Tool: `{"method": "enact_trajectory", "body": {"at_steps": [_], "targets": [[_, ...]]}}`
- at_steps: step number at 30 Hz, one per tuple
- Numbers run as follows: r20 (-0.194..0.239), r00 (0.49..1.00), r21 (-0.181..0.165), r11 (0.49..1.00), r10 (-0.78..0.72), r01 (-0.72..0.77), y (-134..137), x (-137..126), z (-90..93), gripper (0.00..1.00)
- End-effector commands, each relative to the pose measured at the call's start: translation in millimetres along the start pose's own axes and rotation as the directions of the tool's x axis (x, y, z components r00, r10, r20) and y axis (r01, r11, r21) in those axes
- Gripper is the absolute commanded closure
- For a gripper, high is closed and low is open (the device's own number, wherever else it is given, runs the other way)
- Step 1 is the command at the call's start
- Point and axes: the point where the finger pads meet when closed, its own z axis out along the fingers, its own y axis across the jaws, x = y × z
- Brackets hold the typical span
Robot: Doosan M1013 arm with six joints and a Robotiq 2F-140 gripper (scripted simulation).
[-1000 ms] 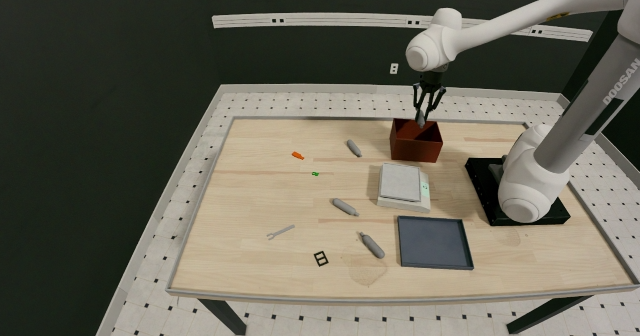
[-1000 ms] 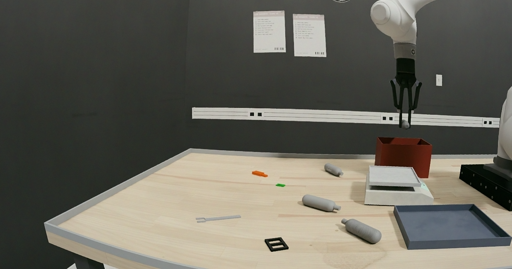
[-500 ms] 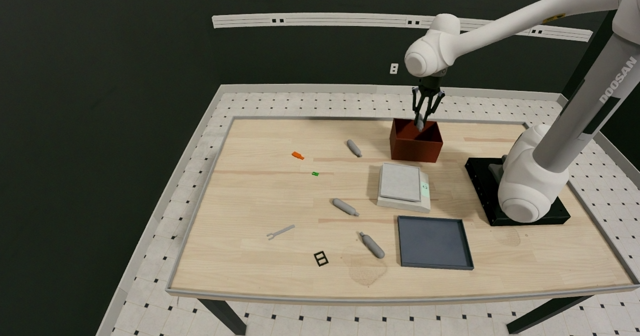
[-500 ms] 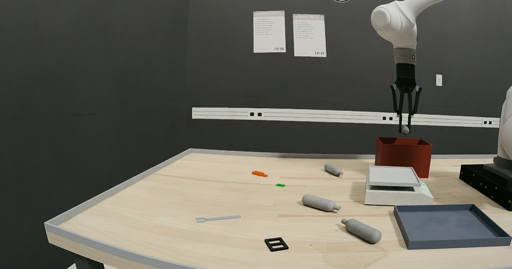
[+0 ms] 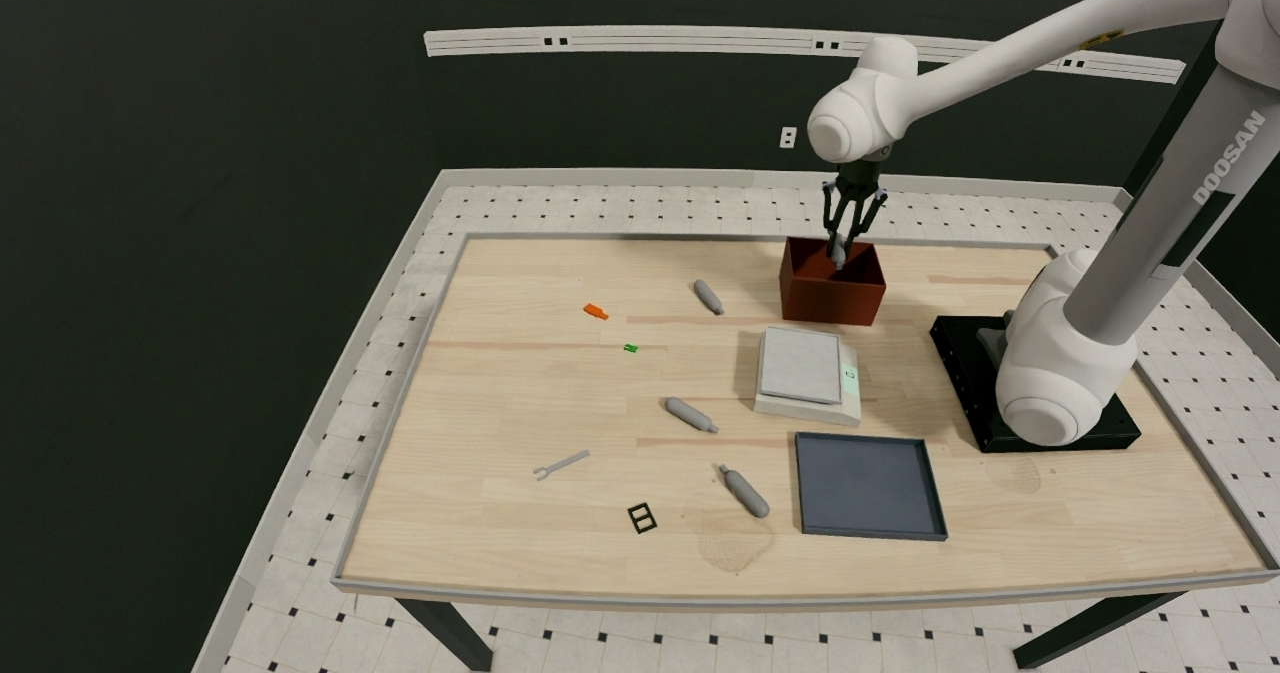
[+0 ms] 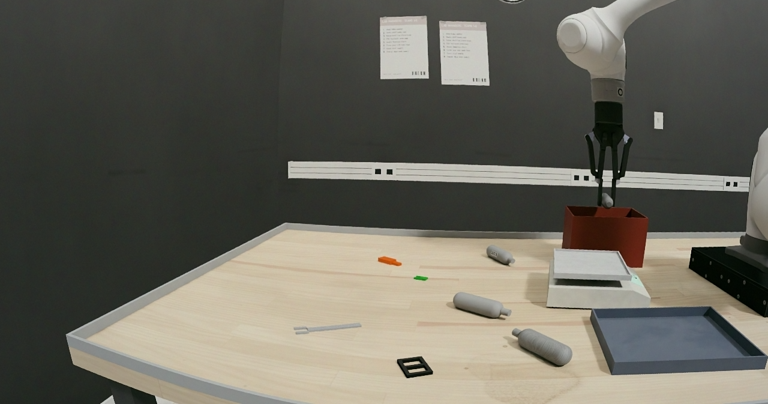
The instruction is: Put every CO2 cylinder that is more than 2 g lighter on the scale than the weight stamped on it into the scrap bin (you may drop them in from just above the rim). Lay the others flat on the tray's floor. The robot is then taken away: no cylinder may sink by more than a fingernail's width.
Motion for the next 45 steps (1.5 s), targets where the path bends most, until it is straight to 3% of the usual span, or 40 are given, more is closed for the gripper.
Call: {"method": "enact_trajectory", "body": {"at_steps": [1,12,13,45], "targets": [[0.000,1.000,0.001,1.000,0.000,0.000,-0.5,0.1,0.9,0.90],[0.000,1.000,0.001,1.000,0.000,0.000,-0.5,0.1,1.1,0.90],[0.000,1.000,0.001,1.000,0.000,0.000,-0.5,0.1,1.1,0.61],[0.000,1.000,0.001,1.000,0.000,0.000,-0.5,0.1,1.1,0.61]]}}
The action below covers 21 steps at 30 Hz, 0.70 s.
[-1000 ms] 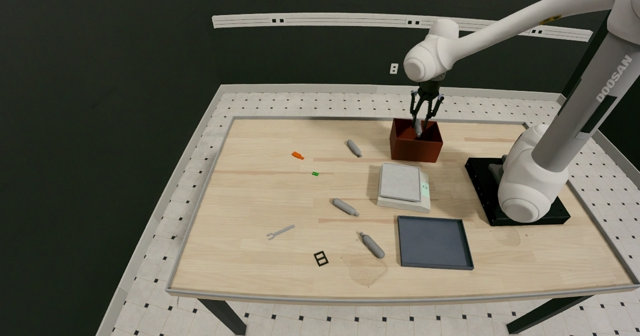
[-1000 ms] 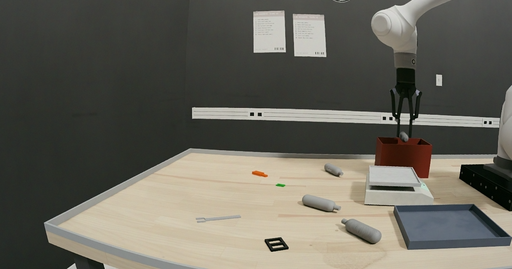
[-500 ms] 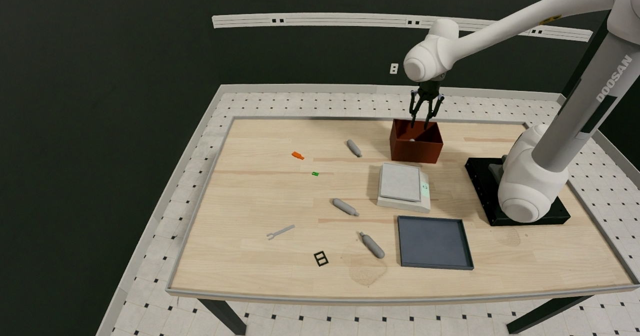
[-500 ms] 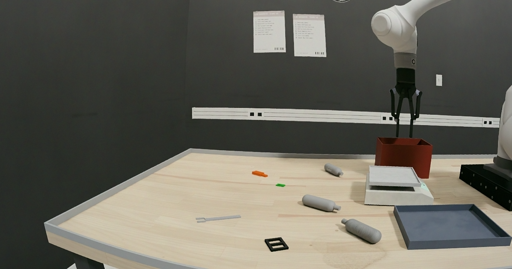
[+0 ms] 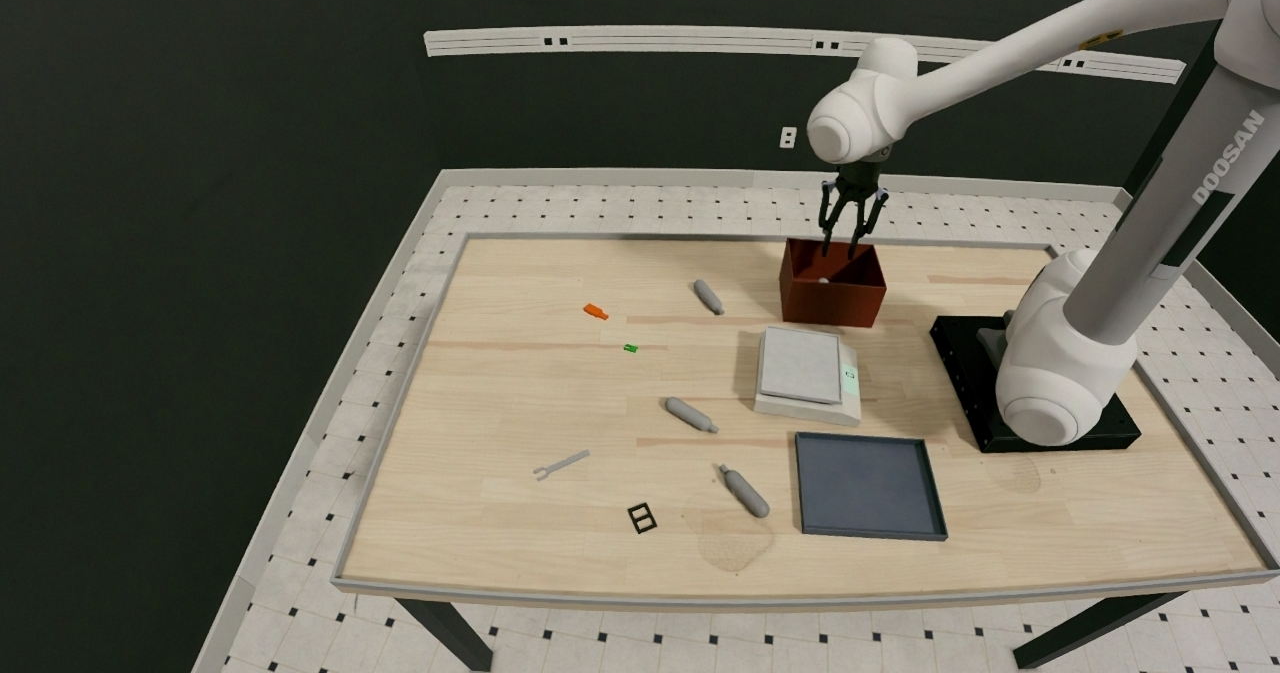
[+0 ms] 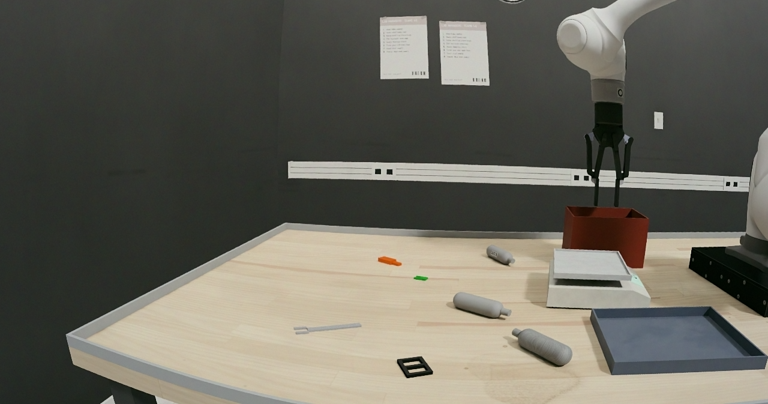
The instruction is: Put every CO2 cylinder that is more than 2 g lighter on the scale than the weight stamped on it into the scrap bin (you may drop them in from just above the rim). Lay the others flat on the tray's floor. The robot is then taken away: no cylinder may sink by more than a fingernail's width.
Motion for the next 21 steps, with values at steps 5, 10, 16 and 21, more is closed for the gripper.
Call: {"method": "enact_trajectory", "body": {"at_steps": [5,10,16,21], "targets": [[0.000,1.000,0.001,1.000,0.000,0.000,0,0,-1.3,0.61],[0.000,1.000,0.001,1.000,0.000,0.000,0,0,-7.0,0.61],[0.000,1.000,0.001,1.000,0.000,0.000,0,0,-17.9,0.61],[0.000,1.000,0.001,1.000,0.000,0.000,0,0,-27.7,0.61]]}}
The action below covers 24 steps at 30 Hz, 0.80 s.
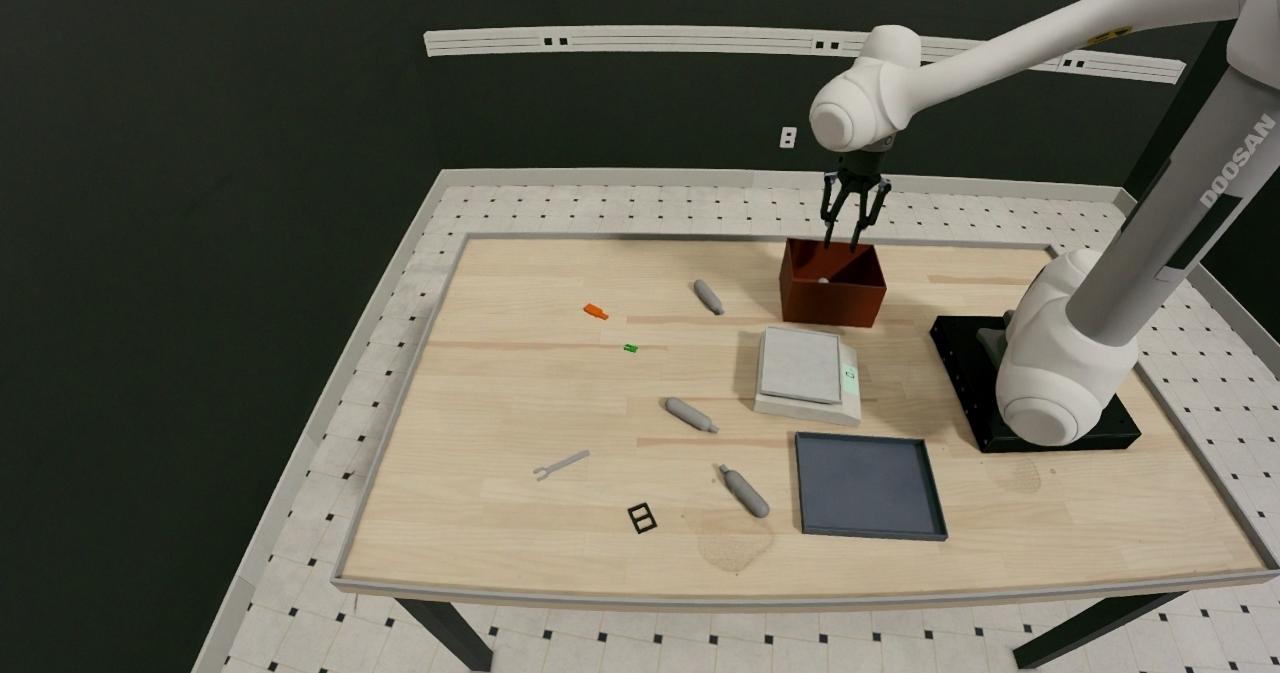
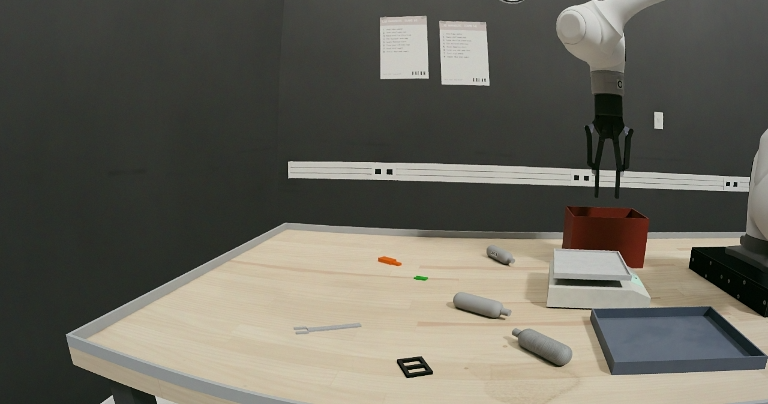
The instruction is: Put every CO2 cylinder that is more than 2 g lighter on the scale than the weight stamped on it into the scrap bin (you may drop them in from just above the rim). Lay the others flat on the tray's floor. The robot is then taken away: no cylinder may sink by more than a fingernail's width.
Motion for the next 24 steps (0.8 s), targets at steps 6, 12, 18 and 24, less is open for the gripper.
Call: {"method": "enact_trajectory", "body": {"at_steps": [6,12,18,24], "targets": [[0.000,1.000,0.001,1.000,0.000,0.000,0,0,-17.4,0.61],[0.000,1.000,0.001,1.000,0.000,0.000,0,0,-19.7,0.61],[0.000,1.000,0.001,1.000,-0.012,0.012,-6,-4,-20.2,0.61],[0.000,0.991,0.001,0.991,-0.137,0.137,-57,-59,-24.4,0.61]]}}
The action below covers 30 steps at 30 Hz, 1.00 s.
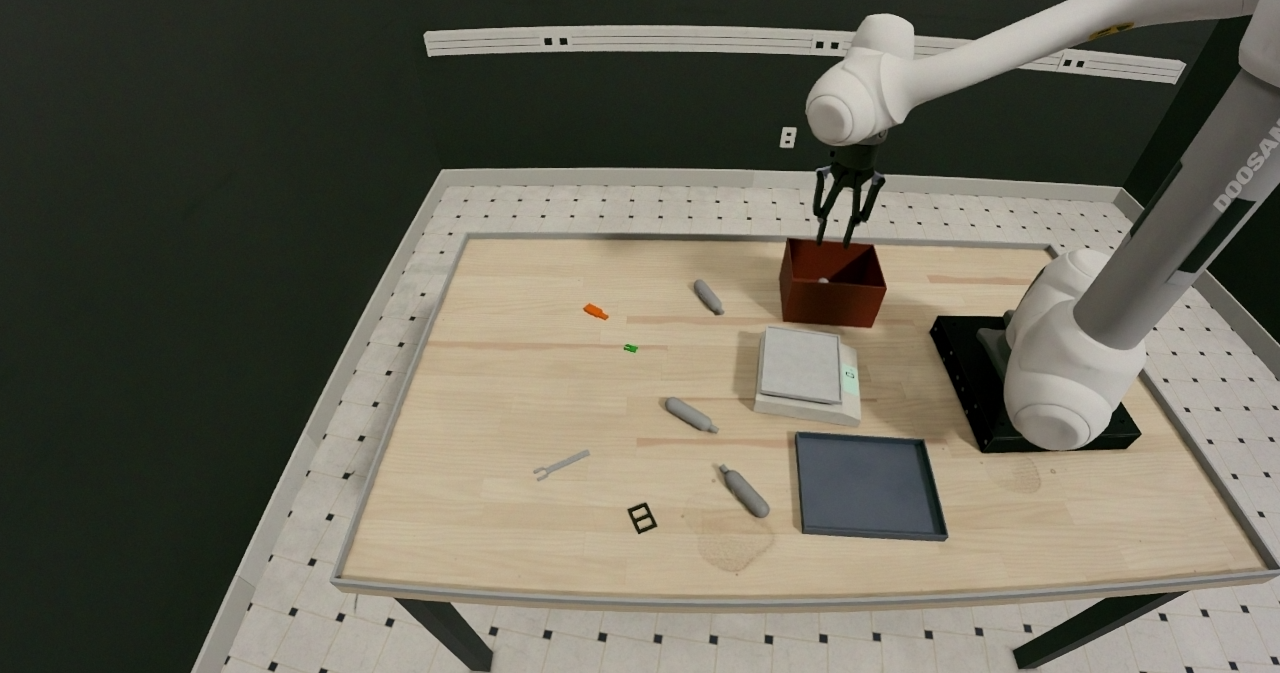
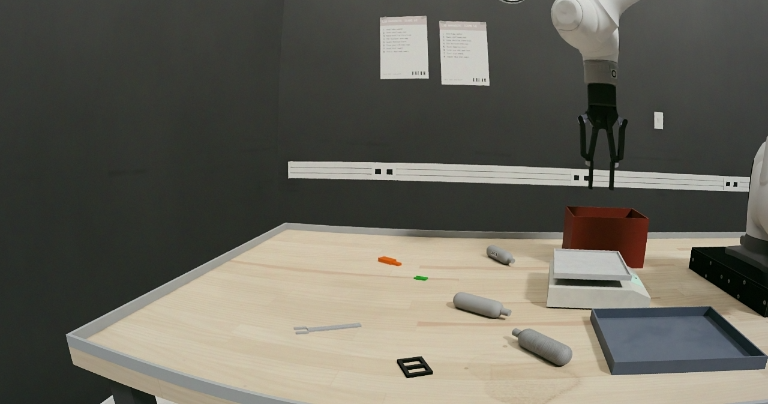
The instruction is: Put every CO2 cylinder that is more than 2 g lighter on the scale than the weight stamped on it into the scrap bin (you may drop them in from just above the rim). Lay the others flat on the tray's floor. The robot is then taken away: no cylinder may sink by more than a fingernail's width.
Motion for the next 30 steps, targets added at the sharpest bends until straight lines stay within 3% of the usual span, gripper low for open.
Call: {"method": "enact_trajectory", "body": {"at_steps": [1,4,6,7,14,20,21,23,24,30], "targets": [[0.000,0.993,0.001,0.993,-0.121,0.121,-49,-50,-3.8,0.61],[0.000,0.970,0.001,0.970,-0.243,0.243,-66,-80,-4.7,0.61],[0.000,0.970,0.001,0.970,-0.243,0.243,-66,-80,-4.7,0.61],[0.000,0.958,0.001,0.958,-0.287,0.287,-85,-112,-5.7,0.61],[0.000,0.825,0.001,0.825,-0.565,0.565,-105,-195,-5.6,0.61],[0.000,0.731,0.001,0.731,-0.682,0.682,-114,-270,-4.3,0.61],[0.000,0.724,0.001,0.724,-0.690,0.690,-115,-283,-4.1,0.61],[0.000,0.724,0.001,0.724,-0.690,0.690,-115,-283,-4.1,0.61],[0.000,0.719,0.001,0.719,-0.695,0.695,-120,-320,-3.4,0.61],[0.000,0.715,0.001,0.715,-0.699,0.699,-129,-392,-1.6,0.61]]}}
